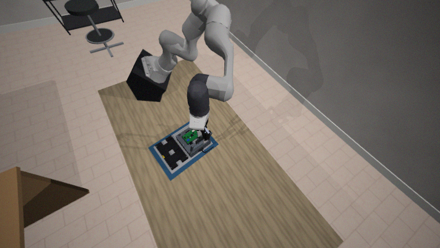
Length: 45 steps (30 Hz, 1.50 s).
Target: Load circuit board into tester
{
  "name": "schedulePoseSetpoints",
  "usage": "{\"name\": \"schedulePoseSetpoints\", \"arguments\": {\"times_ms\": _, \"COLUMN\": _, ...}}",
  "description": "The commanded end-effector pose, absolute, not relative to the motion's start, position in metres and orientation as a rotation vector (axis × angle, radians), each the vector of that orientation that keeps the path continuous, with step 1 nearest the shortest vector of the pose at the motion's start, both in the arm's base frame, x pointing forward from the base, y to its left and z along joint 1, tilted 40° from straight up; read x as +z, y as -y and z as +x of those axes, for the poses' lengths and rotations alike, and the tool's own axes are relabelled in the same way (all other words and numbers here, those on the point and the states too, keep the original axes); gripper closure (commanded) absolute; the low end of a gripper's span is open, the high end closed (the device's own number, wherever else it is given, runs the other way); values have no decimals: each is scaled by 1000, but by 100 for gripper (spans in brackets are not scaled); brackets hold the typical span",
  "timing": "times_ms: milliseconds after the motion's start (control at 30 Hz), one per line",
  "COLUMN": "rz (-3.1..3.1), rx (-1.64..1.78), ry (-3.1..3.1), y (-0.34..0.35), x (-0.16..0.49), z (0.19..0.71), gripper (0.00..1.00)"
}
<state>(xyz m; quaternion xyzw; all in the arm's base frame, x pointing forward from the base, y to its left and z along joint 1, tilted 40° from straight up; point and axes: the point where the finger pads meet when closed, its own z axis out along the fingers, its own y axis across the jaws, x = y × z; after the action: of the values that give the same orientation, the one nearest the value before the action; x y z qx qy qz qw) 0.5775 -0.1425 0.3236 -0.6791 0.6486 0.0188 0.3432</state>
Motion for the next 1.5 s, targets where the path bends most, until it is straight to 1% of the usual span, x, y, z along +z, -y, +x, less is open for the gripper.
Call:
{"name": "schedulePoseSetpoints", "arguments": {"times_ms": 0, "rz": -1768, "rx": 48, "ry": -1680, "y": 141, "x": 323, "z": 579, "gripper": 70}}
{"name": "schedulePoseSetpoints", "arguments": {"times_ms": 367, "rz": -1768, "rx": 48, "ry": -1680, "y": 141, "x": 323, "z": 579, "gripper": 70}}
{"name": "schedulePoseSetpoints", "arguments": {"times_ms": 400, "rz": -1768, "rx": 48, "ry": -1680, "y": 141, "x": 323, "z": 579, "gripper": 100}}
{"name": "schedulePoseSetpoints", "arguments": {"times_ms": 1467, "rz": -1768, "rx": 48, "ry": -1680, "y": 141, "x": 323, "z": 579, "gripper": 100}}
